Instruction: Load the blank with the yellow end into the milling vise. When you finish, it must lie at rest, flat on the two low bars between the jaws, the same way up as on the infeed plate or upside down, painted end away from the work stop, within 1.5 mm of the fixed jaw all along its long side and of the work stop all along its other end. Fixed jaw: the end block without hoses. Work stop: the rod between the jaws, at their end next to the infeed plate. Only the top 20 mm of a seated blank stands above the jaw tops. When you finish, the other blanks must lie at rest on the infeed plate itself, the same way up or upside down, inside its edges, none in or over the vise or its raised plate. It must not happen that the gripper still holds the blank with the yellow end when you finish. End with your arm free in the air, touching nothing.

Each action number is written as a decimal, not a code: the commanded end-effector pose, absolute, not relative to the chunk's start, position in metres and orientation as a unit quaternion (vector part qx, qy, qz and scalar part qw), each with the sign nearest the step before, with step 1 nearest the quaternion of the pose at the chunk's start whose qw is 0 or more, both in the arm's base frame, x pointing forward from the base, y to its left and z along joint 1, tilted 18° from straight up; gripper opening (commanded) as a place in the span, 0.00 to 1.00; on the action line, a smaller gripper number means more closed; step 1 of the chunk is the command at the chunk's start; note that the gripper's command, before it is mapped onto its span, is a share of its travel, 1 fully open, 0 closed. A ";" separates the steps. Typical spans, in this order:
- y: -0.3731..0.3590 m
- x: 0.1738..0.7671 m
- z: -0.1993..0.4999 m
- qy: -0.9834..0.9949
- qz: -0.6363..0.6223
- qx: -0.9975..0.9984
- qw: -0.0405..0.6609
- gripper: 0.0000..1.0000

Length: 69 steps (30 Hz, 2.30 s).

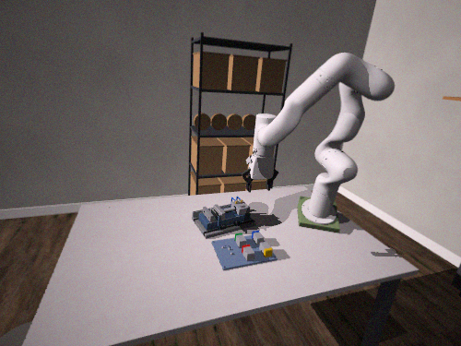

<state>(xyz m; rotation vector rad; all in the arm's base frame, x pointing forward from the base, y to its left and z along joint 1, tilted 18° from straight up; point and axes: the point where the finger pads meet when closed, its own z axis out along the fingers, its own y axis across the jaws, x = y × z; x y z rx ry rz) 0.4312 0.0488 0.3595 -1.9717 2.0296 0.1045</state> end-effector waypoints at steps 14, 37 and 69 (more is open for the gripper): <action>0.047 0.430 0.360 0.708 0.036 -0.688 0.155 1.00; 0.046 0.429 0.359 0.708 0.036 -0.688 0.155 1.00; -0.013 0.428 0.343 0.708 0.036 -0.688 0.155 1.00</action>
